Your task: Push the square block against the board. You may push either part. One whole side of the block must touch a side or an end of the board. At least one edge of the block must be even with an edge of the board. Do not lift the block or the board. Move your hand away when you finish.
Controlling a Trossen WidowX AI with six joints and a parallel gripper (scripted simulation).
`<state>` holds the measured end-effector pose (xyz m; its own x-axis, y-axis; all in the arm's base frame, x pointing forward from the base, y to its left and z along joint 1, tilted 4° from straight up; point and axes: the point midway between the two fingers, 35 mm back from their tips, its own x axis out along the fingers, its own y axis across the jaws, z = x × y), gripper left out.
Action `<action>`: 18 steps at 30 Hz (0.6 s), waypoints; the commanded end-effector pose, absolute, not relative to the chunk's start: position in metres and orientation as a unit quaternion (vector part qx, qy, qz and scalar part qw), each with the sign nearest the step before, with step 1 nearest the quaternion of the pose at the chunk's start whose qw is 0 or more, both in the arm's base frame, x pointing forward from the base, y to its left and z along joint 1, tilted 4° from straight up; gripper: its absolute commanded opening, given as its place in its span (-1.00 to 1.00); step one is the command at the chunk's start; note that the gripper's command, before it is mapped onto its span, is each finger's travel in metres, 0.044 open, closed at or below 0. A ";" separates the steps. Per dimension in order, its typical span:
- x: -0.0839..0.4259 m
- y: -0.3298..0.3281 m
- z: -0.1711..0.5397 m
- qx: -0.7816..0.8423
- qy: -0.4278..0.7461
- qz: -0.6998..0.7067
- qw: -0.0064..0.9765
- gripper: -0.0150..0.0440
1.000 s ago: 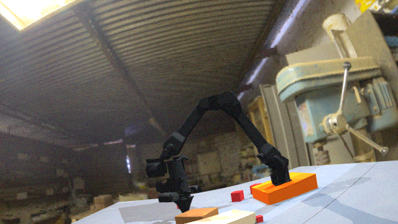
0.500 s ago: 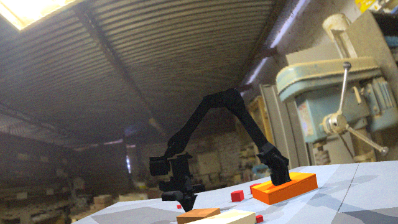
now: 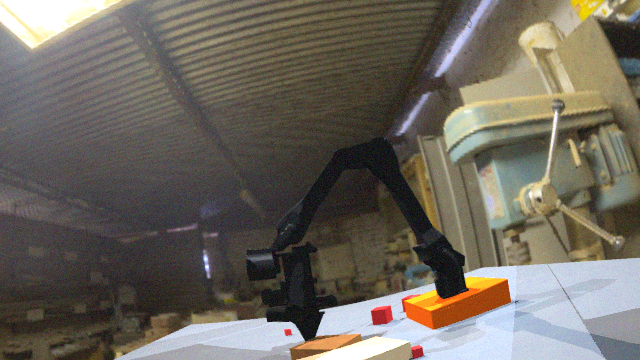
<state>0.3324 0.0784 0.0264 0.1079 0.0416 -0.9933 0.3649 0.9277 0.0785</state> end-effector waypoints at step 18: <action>0.301 0.094 0.019 0.152 0.668 -0.111 0.720 -0.49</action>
